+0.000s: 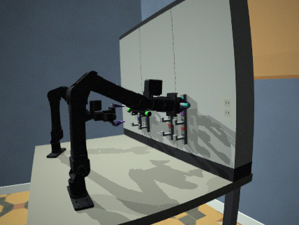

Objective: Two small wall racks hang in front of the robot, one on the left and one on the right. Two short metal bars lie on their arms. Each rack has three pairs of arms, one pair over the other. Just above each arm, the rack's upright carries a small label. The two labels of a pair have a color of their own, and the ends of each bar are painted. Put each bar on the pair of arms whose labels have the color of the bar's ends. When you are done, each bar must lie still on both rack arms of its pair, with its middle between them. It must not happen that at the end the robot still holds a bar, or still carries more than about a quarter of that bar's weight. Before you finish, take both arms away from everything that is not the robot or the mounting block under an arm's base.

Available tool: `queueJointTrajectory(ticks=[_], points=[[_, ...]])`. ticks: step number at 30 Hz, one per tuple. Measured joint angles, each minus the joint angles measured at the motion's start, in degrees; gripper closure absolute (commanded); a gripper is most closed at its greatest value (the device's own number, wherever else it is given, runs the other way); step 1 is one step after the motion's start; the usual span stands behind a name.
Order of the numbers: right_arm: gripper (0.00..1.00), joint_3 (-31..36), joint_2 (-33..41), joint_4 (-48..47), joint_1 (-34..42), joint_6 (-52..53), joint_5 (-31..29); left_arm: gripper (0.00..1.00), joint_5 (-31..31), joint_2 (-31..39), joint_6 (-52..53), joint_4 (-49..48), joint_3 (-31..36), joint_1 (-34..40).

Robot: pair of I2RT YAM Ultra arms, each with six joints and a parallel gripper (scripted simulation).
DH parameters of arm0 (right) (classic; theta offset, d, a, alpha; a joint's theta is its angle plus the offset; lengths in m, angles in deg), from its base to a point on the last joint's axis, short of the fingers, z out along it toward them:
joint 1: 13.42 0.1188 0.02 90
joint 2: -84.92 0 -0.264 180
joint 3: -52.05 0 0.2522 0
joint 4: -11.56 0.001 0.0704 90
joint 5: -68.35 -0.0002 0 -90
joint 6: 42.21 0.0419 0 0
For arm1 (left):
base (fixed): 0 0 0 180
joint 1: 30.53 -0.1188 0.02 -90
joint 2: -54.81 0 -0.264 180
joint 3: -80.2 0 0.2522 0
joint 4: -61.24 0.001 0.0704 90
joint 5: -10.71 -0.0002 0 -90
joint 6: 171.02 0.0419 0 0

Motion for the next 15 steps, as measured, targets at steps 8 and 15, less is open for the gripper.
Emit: queueJointTrajectory(ticks=[8,15], points=[[1.0,0.09,0.0,-0.15,0.0,0.0,0.0,0.0,0.0,0.0,0.0,0.0,0.0,0.0],[0.89,0.11,0.0,-0.22,0.0,0.0,0.0,0.0,0.0,0.0,0.0,0.0,0.0,0.0]])
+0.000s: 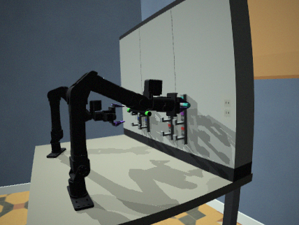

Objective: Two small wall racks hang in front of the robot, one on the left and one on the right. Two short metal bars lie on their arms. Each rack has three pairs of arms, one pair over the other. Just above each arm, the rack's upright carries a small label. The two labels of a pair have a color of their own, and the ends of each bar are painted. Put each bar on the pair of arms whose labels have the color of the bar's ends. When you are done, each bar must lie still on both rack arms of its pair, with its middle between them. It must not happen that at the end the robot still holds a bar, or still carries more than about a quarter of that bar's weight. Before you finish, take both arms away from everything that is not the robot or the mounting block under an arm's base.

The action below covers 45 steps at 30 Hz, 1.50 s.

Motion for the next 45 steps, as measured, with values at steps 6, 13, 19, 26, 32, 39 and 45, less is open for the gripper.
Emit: queueJointTrajectory(ticks=[6,13,19,26,32,39,45], points=[[0.75,0.0,0.0,-0.09,0.0,0.17,-0.02,0.0,0.0,0.0,0.0,0.0,0.0,0.0],[0.64,-0.02,0.02,-1.36,0.0,1.05,-0.07,0.0,0.0,0.0,0.0,0.0,0.0,0.0],[0.51,-0.02,0.02,-2.29,0.02,1.27,-0.04,0.0,0.0,0.0,0.0,0.0,0.0,0.0],[0.35,-0.02,0.02,-2.62,0.02,1.33,-0.04,0.0,0.0,0.0,0.0,0.0,0.0,0.0],[0.27,-0.02,0.02,-2.67,0.02,1.36,-0.04,0.0,0.0,0.0,0.0,0.0,0.0,0.0],[0.11,-0.02,0.02,-2.71,0.02,1.4,-0.04,0.0,0.0,0.0,0.0,0.0,0.0,0.0],[0.0,-0.02,0.02,-2.71,0.02,1.4,-0.04,0.0,0.0,0.0,0.0,0.0,0.0,0.0]])
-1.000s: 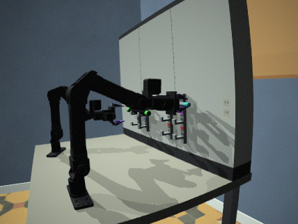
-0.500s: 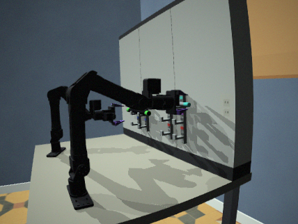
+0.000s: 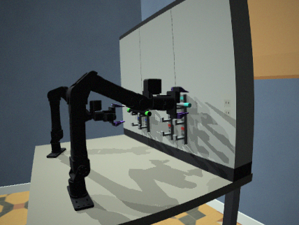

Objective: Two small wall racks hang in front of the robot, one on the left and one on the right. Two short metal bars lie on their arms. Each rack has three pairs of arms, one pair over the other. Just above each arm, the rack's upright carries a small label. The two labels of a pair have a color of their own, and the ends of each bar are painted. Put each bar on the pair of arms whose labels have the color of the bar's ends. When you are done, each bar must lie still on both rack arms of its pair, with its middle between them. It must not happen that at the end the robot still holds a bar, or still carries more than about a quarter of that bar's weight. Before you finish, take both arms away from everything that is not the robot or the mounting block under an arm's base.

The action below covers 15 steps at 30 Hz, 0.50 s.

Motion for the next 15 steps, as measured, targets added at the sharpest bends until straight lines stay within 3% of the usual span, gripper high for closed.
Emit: queueJointTrajectory(ticks=[6,15], points=[[0.0,1.11,0.04,-1.75,0.0,0.04,0.0,0.0,0.0,0.0,0.0,0.0,0.0,0.0],[0.0,9.77,0.0,-7.52,0.0,0.07,-0.07,0.0,0.0,0.0,0.0,0.0,0.0,0.0]])
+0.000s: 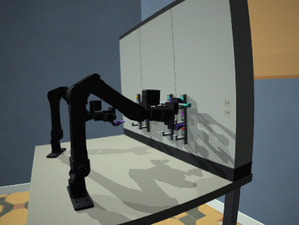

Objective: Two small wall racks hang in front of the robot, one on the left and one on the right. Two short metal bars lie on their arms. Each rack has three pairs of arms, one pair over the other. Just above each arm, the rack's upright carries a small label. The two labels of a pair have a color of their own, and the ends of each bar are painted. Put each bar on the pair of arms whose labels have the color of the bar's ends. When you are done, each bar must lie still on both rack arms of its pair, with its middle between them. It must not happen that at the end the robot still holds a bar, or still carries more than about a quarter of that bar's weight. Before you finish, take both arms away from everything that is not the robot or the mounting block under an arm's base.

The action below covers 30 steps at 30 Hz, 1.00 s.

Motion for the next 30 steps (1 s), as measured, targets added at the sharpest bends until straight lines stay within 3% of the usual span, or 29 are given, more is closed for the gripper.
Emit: queueJointTrajectory(ticks=[8,30], points=[[0.0,3.17,0.13,-5.05,0.0,0.02,-0.04,0.0,0.0,0.0,0.0,0.0,0.0,0.0],[0.0,6.8,5.92,-4.48,0.0,0.09,-0.35,0.0,0.0,0.0,0.0,0.0,0.0,0.0]])
